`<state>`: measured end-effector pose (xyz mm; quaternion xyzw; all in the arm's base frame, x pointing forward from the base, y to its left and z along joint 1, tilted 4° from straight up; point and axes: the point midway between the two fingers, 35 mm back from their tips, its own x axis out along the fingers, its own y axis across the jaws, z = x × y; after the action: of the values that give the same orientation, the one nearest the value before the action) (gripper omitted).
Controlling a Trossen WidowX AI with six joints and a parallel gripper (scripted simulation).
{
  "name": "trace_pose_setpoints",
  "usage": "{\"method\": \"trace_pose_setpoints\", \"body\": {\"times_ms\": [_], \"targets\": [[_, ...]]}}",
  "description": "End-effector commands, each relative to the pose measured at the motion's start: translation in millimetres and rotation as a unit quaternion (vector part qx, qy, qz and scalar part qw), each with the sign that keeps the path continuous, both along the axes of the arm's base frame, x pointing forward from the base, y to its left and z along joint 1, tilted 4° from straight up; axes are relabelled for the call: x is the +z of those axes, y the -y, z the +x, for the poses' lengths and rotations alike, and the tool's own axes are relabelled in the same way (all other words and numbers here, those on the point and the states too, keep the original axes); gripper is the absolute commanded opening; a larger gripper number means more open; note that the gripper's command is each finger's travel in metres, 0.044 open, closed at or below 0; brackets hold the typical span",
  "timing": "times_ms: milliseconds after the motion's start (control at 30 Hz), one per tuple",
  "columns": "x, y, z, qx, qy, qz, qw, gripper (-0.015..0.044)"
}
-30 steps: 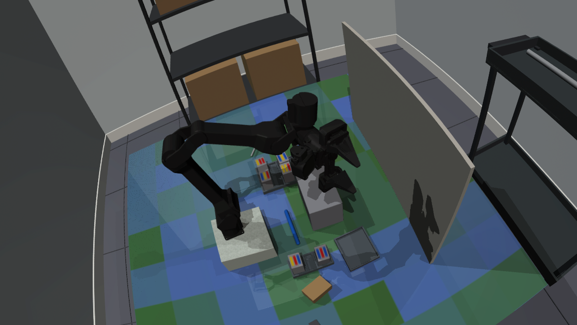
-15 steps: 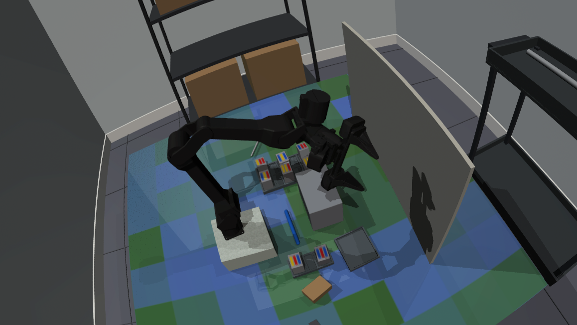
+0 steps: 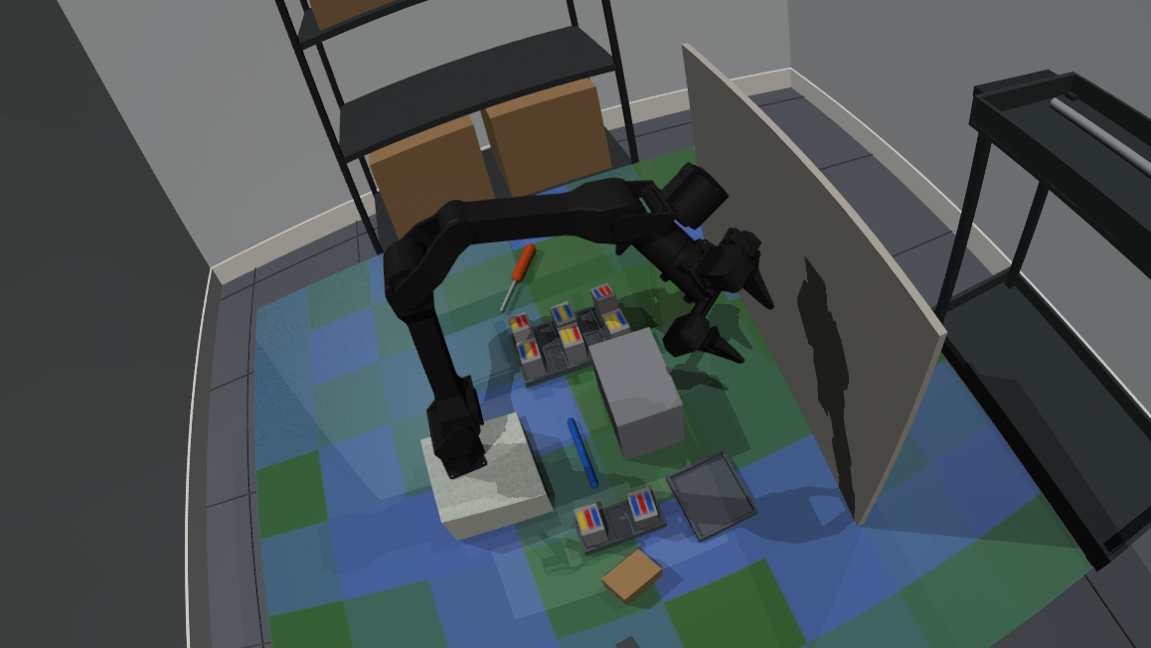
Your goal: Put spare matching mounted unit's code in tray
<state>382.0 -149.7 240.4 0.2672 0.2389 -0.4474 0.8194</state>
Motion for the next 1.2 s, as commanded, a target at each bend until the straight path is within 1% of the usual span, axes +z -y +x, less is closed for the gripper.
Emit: {"method": "trace_pose_setpoints", "body": {"times_ms": [0,67,133,1167], "targets": [[-32.9,-76.2,-10.7,0.337,-0.295,0.100,0.888,0.0440],[-33.6,-95.1,-21.3,0.410,-0.337,0.133,0.837,0.0440],[-32.9,-102.6,-26.0,0.437,-0.350,0.147,0.815,0.0440],[-33.6,-100.1,-27.2,0.431,-0.349,0.151,0.818,0.0440]]}}
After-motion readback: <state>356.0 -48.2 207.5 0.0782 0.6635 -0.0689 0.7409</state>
